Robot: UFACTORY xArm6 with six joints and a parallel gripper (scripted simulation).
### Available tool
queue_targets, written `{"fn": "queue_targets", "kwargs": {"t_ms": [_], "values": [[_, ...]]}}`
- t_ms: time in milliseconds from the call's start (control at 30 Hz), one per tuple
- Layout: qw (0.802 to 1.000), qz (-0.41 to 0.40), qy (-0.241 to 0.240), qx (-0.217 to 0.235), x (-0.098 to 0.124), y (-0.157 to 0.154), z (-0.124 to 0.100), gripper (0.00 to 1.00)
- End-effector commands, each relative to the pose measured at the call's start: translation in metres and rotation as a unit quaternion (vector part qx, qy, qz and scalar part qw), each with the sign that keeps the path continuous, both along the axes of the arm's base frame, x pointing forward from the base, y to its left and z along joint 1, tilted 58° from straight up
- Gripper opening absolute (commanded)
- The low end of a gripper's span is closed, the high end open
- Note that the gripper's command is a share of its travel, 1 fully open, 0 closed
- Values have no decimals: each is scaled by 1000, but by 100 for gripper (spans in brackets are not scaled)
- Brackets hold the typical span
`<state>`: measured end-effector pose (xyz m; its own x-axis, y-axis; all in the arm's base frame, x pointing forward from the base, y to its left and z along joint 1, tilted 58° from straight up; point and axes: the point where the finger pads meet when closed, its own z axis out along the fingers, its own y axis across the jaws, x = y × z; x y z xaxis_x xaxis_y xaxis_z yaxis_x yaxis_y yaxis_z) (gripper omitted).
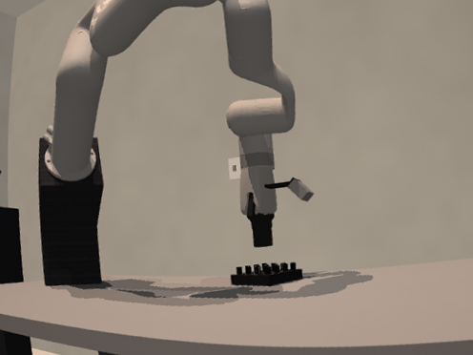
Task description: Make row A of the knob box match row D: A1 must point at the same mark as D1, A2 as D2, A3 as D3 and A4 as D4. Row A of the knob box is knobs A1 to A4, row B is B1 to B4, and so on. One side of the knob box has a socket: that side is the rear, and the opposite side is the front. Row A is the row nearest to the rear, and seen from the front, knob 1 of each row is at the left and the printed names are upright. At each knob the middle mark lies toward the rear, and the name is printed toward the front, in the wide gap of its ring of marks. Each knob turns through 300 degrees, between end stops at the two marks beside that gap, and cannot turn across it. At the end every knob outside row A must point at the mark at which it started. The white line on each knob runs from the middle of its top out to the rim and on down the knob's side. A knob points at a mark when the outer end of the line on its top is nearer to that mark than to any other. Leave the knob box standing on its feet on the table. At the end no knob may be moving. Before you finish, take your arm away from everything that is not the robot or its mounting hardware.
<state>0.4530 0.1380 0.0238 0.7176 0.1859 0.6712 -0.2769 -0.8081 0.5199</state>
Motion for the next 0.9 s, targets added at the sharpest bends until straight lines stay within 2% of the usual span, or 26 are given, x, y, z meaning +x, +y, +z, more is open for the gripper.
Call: {"fn": "queue_targets", "kwargs": {"t_ms": [0, 867], "values": [[1000, 1, 0, 1, 4, -2, -3, 19], [1000, 1, 0, 1, 20, -16, -16, 19]]}}
